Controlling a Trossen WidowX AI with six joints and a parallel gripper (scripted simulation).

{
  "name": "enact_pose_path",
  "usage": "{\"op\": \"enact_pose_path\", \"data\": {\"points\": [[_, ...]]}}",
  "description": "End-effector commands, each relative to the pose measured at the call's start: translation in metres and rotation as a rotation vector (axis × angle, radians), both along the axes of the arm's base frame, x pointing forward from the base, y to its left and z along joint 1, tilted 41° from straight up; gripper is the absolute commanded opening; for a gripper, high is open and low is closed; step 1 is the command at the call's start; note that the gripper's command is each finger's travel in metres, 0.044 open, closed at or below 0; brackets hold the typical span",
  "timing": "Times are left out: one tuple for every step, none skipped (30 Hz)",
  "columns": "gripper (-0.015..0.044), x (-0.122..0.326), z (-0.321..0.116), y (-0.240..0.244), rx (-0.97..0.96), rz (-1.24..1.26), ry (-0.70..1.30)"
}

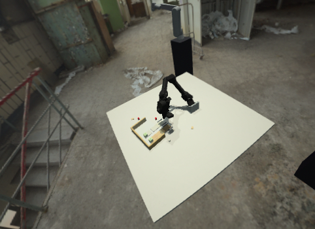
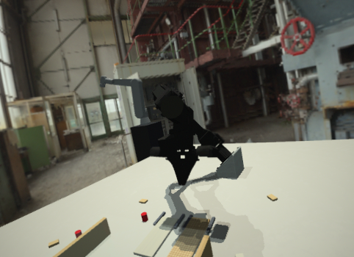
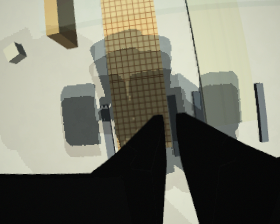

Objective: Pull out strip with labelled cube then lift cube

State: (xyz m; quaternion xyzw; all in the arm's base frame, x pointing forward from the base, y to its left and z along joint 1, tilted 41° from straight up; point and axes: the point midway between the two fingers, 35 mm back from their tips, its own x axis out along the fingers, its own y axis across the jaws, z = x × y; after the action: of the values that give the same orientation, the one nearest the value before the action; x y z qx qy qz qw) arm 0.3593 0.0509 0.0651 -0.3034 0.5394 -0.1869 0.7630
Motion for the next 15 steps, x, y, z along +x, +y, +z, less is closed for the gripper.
{"op": "enact_pose_path", "data": {"points": [[0.0, -0.0039, -0.0461, -0.0178, 0.004, -0.221, 0.303], [0.0, -0.0042, -0.047, -0.0183, 0.003, -0.228, 0.311], [0.0, -0.0042, -0.047, -0.0183, 0.003, -0.228, 0.311], [0.0, -0.0042, -0.047, -0.0183, 0.003, -0.228, 0.311], [0.0, -0.0042, -0.047, -0.0183, 0.003, -0.228, 0.311], [0.0, -0.0042, -0.047, -0.0183, 0.003, -0.228, 0.311], [0.0, -0.0042, -0.047, -0.0183, 0.003, -0.228, 0.311], [0.0, -0.0042, -0.047, -0.0183, 0.003, -0.228, 0.311], [0.0, -0.0042, -0.047, -0.0183, 0.003, -0.228, 0.311], [0.0, -0.0042, -0.047, -0.0183, 0.003, -0.228, 0.311], [0.0, -0.0042, -0.047, -0.0183, 0.003, -0.228, 0.311], [0.0, -0.0026, -0.0469, -0.0185, 0.003, -0.228, 0.311], [0.0, -0.002, -0.0469, -0.0185, 0.003, -0.228, 0.311], [0.0, -0.002, -0.0471, -0.0187, 0.003, -0.228, 0.311], [0.0, -0.0019, -0.0478, -0.0192, 0.003, -0.228, 0.311]]}}
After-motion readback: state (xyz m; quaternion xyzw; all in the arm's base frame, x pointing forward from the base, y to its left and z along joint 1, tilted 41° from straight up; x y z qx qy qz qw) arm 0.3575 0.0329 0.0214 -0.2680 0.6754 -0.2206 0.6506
